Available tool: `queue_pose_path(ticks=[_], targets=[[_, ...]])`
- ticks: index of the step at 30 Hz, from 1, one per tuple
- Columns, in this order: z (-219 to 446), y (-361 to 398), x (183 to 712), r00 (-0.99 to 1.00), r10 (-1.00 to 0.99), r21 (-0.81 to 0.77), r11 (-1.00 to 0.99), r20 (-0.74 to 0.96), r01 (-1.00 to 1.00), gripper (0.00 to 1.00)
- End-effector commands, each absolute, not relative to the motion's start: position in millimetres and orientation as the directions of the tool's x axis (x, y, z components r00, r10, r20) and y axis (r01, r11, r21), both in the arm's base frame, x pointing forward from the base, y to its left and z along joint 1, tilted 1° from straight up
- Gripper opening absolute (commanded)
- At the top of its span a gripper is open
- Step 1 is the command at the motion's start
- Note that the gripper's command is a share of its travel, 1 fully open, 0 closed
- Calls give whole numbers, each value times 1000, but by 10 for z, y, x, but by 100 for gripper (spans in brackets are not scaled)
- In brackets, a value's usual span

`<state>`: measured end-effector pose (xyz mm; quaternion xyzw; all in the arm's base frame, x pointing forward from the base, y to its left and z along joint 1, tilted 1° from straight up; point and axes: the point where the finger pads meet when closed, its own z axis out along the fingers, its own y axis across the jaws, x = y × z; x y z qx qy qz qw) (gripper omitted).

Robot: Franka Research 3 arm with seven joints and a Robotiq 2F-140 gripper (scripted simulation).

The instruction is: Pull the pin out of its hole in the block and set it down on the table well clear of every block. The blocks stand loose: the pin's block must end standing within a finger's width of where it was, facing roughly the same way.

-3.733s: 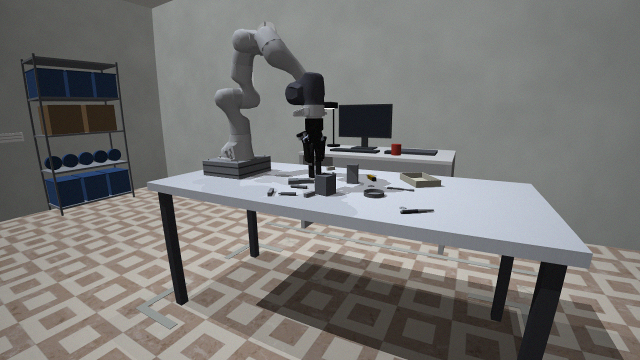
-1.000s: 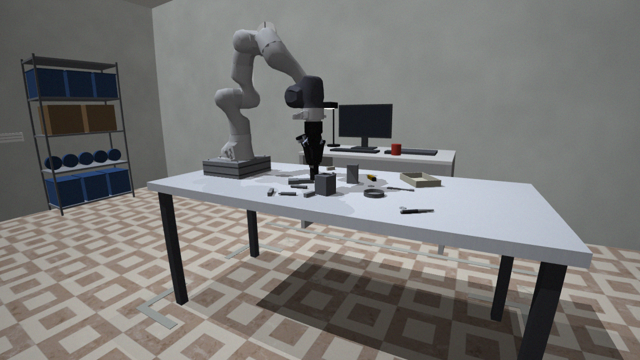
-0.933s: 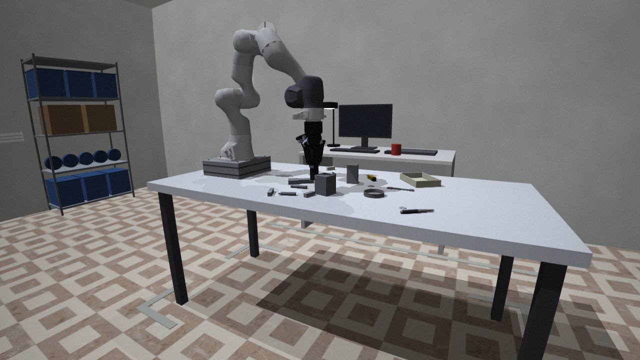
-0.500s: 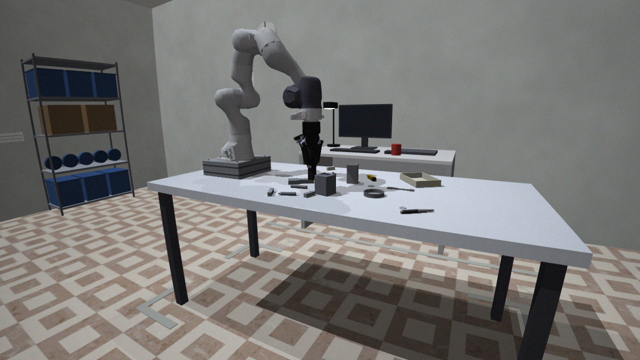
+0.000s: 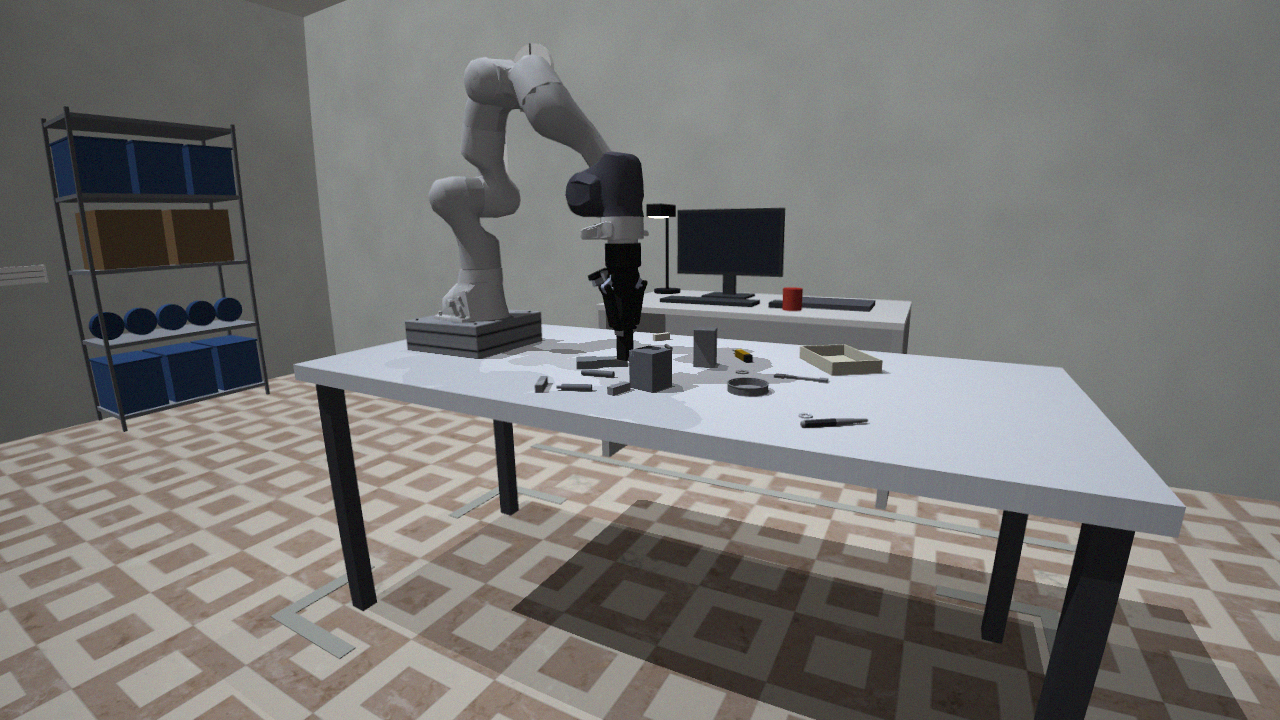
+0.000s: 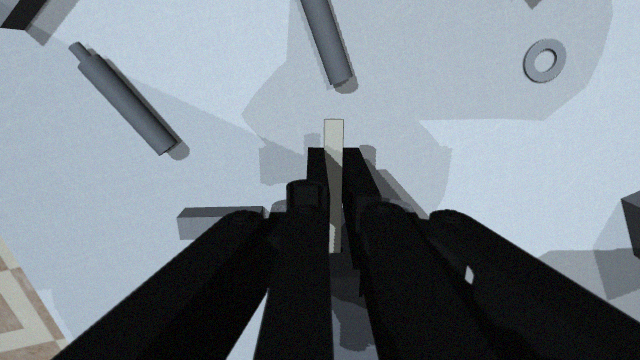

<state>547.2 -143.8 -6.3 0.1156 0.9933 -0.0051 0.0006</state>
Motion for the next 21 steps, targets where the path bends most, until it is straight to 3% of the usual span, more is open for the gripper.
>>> queue_pose_path(ticks=[1,21], targets=[[-66,-1435,5477,-973,229,-7,973,0,229,10],[-78,-1405,5392,-974,224,-6,974,3,224,10]])
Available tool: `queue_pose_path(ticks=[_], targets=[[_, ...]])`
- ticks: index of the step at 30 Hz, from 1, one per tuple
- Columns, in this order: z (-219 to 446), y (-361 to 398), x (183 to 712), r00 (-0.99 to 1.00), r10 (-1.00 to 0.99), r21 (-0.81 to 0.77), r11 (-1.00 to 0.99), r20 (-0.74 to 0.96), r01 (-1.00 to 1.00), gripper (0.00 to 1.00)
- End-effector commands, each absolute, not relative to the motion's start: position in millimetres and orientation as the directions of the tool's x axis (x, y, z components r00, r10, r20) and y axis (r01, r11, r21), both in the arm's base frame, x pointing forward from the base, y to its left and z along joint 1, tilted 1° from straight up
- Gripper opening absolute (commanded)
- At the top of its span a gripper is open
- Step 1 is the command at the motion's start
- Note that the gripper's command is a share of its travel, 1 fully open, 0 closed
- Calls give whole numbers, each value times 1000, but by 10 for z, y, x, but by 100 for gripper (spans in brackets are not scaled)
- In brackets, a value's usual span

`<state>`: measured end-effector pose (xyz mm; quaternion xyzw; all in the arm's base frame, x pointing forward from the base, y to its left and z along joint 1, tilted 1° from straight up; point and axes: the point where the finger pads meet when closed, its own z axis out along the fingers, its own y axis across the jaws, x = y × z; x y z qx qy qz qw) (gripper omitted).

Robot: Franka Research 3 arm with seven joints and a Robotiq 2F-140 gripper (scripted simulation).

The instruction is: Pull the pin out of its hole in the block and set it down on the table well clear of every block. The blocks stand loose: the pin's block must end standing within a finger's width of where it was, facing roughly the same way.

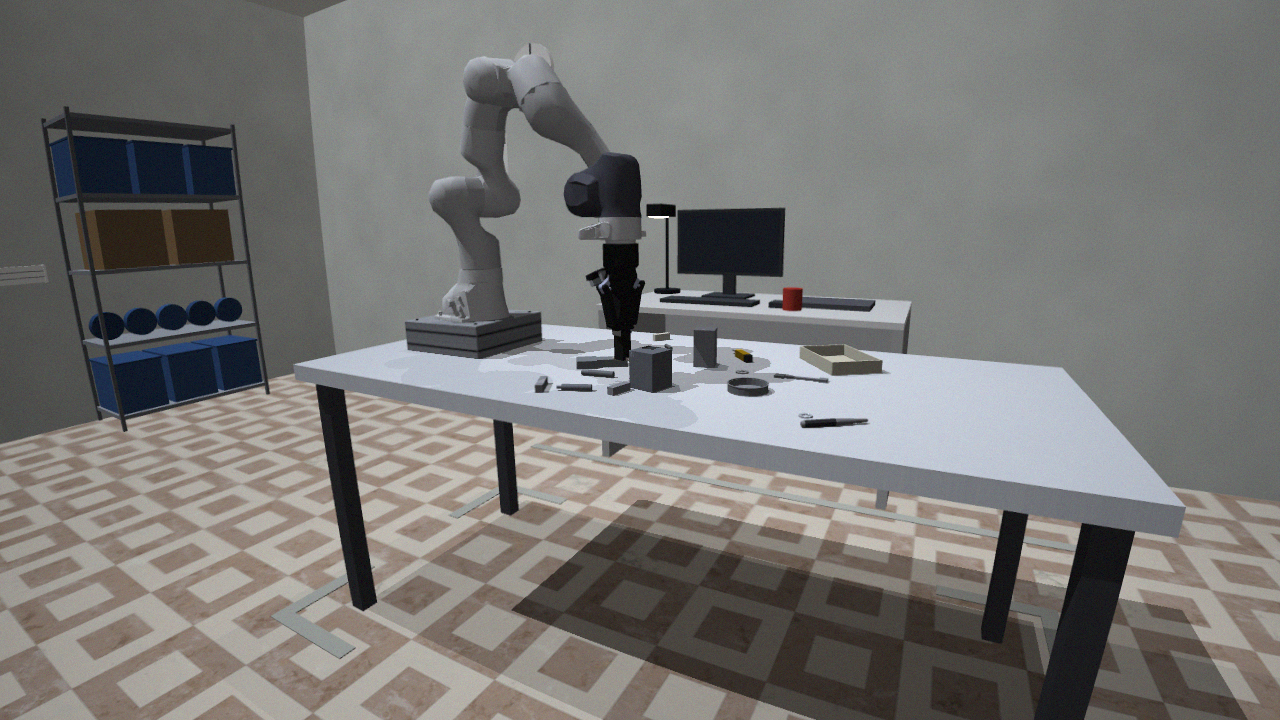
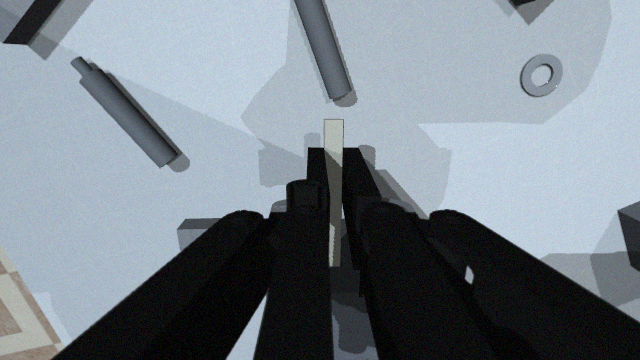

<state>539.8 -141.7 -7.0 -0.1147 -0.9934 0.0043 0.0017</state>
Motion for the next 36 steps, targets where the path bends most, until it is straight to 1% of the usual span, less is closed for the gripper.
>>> queue_pose_path(ticks=[1,12,22,36], targets=[[-78,-1405,5392,-974,224,-6,974,3,224,10],[-77,-1409,5408,-974,225,-6,974,3,225,10],[-87,-1384,5317,-974,224,-7,974,2,224,10],[-65,-1400,5356,-974,226,-7,974,-7,226,10]])
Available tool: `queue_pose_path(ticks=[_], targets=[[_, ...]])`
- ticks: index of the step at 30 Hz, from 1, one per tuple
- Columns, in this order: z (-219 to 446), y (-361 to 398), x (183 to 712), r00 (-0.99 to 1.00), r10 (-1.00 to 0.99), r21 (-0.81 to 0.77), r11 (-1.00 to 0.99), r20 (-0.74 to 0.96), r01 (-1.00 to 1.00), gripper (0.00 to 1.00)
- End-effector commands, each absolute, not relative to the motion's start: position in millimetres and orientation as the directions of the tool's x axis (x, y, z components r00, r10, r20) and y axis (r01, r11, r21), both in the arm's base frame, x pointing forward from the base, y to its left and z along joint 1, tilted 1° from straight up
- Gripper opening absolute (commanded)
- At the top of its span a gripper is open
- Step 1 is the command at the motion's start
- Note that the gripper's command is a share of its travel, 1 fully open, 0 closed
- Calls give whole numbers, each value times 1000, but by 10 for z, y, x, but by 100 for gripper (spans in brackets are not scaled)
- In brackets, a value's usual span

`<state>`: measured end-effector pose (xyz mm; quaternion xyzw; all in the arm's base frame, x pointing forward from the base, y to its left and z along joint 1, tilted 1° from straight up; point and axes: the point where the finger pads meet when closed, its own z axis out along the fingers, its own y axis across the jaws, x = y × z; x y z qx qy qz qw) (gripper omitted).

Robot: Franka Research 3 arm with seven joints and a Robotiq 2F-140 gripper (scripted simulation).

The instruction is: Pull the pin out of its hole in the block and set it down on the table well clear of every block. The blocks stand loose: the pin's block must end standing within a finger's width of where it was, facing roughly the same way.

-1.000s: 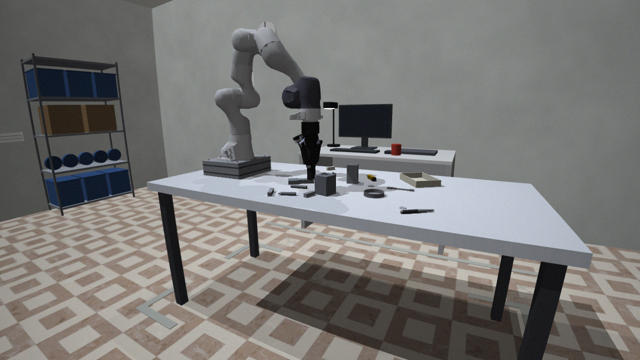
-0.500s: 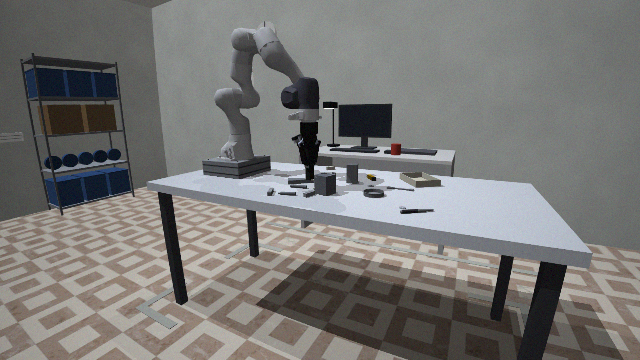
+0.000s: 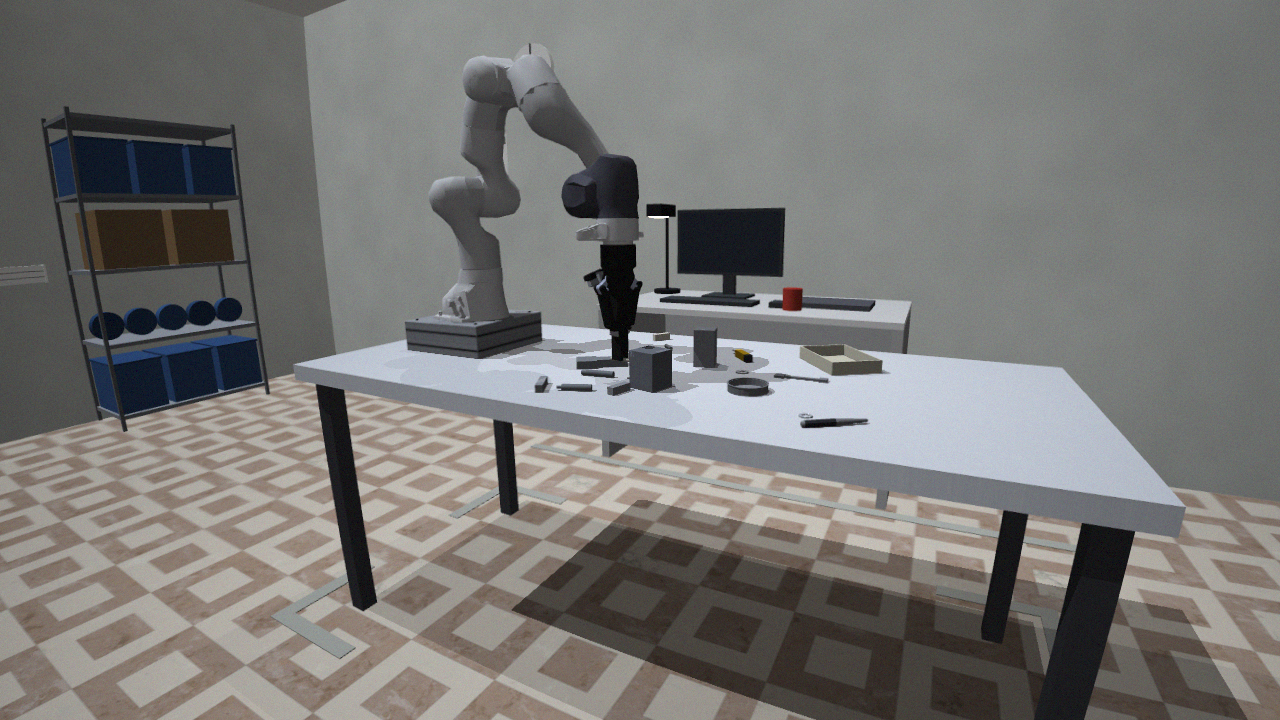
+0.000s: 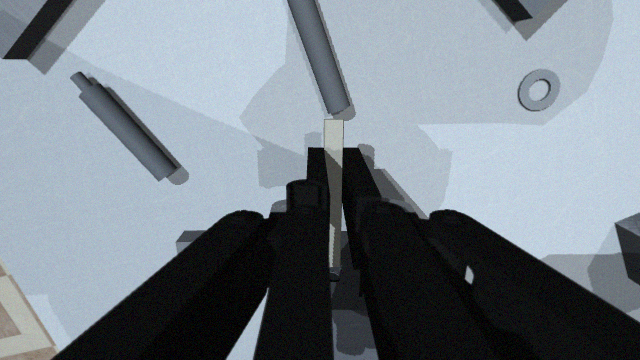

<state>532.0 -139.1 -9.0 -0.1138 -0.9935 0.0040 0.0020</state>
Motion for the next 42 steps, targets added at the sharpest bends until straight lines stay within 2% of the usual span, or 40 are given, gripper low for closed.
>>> queue_pose_path(ticks=[1,42], targets=[[-65,-1401,5356,-974,226,-7,974,-7,226,10],[-65,-1400,5310,-973,229,-8,973,-8,229,10]])
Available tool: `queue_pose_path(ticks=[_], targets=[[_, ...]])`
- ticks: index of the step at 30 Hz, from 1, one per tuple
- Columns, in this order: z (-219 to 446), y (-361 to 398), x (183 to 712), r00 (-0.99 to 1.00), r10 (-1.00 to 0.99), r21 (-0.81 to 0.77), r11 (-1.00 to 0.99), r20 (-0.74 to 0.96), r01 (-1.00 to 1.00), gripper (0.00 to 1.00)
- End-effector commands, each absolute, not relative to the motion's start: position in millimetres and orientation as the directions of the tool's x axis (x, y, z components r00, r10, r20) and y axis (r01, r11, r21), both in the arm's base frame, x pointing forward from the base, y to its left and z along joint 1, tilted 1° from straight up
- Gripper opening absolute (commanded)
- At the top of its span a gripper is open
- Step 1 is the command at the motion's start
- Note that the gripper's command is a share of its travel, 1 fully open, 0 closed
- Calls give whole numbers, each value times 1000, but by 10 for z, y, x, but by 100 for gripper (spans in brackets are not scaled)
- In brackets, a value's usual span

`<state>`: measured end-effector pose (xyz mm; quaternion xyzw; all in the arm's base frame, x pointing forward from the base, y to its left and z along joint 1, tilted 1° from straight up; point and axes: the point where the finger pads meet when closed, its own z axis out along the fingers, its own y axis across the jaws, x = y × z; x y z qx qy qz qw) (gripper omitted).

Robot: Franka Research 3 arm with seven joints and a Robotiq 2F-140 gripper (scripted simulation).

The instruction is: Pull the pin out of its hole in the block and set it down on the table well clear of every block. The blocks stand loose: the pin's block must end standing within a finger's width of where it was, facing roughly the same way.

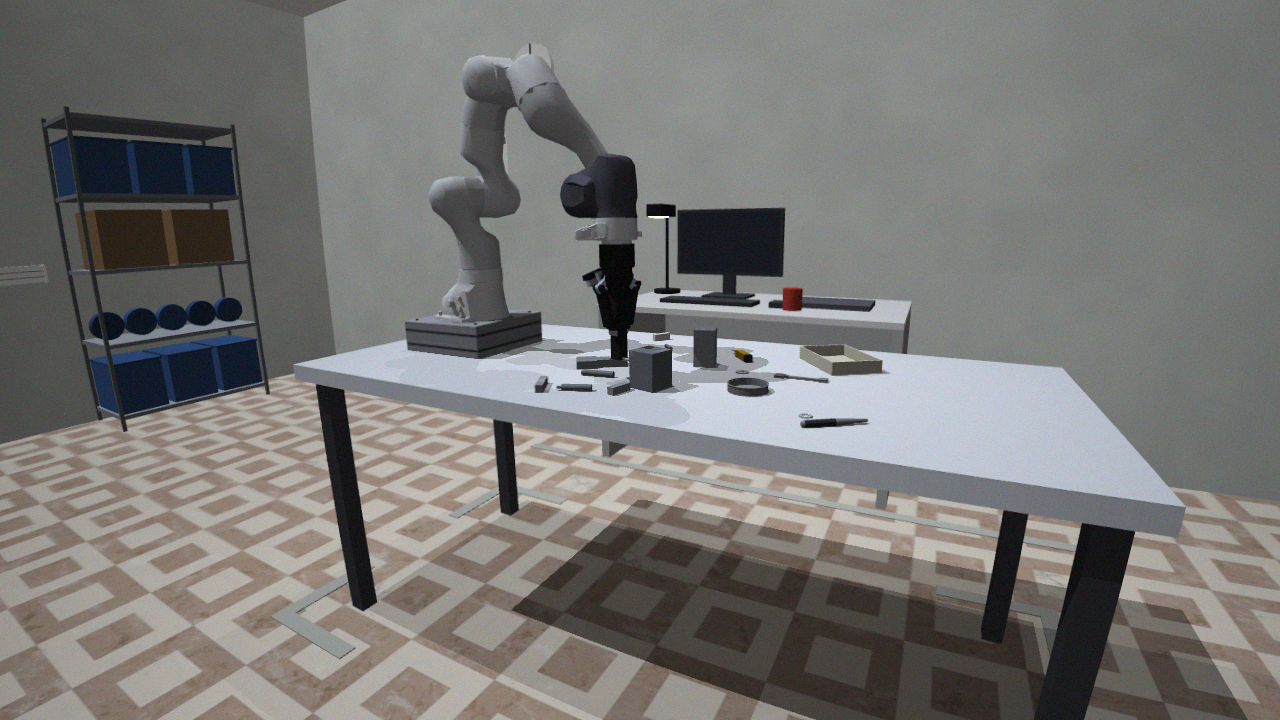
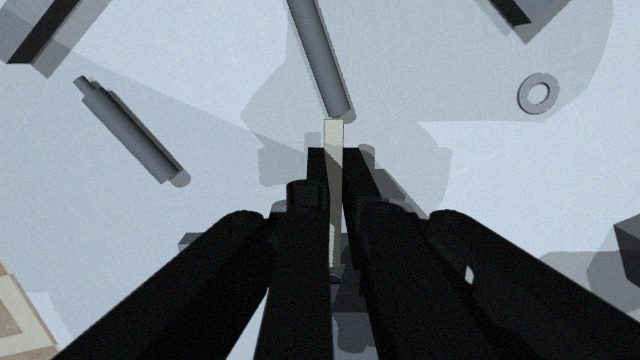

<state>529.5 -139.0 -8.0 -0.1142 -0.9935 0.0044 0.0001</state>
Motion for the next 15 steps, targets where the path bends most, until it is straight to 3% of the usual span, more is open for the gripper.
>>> queue_pose_path(ticks=[1,15], targets=[[-65,-1400,5310,-973,229,-8,973,-8,229,10],[-75,-1380,5216,-973,230,-8,973,-7,230,10]])
